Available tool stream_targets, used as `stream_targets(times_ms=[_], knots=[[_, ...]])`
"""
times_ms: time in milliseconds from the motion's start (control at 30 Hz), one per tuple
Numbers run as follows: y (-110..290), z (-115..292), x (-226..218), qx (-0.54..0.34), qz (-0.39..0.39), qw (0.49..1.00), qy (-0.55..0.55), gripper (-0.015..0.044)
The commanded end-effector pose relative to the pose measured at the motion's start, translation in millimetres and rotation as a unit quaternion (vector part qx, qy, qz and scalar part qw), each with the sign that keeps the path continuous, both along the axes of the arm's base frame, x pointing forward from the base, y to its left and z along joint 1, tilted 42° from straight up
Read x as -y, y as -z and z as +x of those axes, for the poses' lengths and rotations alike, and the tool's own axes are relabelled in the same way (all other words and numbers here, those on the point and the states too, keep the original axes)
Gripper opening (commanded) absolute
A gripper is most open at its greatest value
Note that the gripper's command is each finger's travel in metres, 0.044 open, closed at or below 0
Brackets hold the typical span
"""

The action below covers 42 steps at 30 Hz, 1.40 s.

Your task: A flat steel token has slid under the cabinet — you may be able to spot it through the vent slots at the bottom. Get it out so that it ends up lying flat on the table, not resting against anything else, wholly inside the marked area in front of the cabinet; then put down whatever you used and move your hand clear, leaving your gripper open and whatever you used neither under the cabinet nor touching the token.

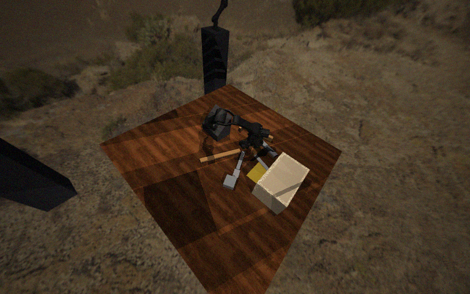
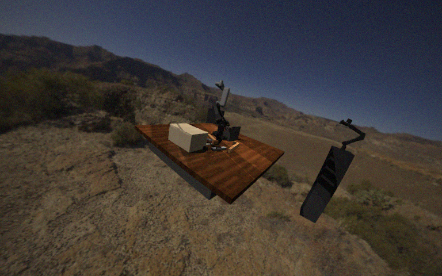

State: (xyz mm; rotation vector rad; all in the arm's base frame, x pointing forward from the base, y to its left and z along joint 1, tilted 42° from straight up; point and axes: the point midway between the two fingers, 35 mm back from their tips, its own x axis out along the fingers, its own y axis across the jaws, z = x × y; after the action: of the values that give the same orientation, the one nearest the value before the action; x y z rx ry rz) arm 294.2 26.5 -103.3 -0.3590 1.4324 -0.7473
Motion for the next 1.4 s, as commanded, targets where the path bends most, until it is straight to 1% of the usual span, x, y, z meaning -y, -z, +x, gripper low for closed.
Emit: stream_targets(times_ms=[0, 1067, 1367], knots=[[1.8, -10.2, -1.2, -0.003, -0.001, 1.000, 0.000, 0.0000], [11.8, -59.1, -15.6, -0.005, 0.000, 1.000, 0.000, 0.0000], [9.4, -56.0, -15.9, -0.002, 0.001, 1.000, 0.000, 0.0000]])
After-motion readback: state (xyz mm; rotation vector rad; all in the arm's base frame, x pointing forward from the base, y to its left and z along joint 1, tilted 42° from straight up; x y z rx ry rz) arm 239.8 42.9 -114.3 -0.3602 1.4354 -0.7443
